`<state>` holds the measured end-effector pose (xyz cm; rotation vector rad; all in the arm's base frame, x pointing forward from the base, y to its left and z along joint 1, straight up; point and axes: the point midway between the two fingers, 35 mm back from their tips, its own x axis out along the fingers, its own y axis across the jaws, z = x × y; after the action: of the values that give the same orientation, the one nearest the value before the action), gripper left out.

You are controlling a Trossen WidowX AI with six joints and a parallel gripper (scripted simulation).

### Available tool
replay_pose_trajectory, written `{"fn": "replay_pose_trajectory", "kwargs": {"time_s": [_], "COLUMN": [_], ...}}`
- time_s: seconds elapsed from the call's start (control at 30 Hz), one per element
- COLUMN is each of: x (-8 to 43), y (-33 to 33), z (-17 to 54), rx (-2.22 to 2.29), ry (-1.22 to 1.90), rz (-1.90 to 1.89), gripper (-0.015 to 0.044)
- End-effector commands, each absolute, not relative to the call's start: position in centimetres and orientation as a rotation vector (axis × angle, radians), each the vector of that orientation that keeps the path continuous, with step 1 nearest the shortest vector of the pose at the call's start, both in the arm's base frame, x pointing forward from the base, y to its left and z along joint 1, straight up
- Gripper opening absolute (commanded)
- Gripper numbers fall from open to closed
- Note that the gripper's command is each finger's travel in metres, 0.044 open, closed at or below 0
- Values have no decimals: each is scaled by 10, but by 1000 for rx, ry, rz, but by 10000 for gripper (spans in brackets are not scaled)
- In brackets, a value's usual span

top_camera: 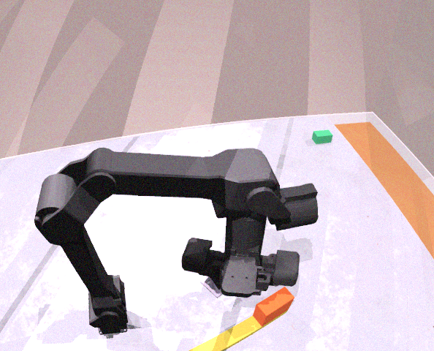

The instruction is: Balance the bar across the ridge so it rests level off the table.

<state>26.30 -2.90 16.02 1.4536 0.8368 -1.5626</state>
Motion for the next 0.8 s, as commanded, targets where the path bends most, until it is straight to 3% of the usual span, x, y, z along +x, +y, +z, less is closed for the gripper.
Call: {"fn": "replay_pose_trajectory", "kwargs": {"time_s": [0.0,0.47,0.77], "x": [266,267,269], "y": [-38,-78,-80], "z": [165,176,166], "rx": [1579,2044,2065], "ry": [754,345,322], "rz": [-1646,-2002,-2018], "gripper": [315,315,315]}}
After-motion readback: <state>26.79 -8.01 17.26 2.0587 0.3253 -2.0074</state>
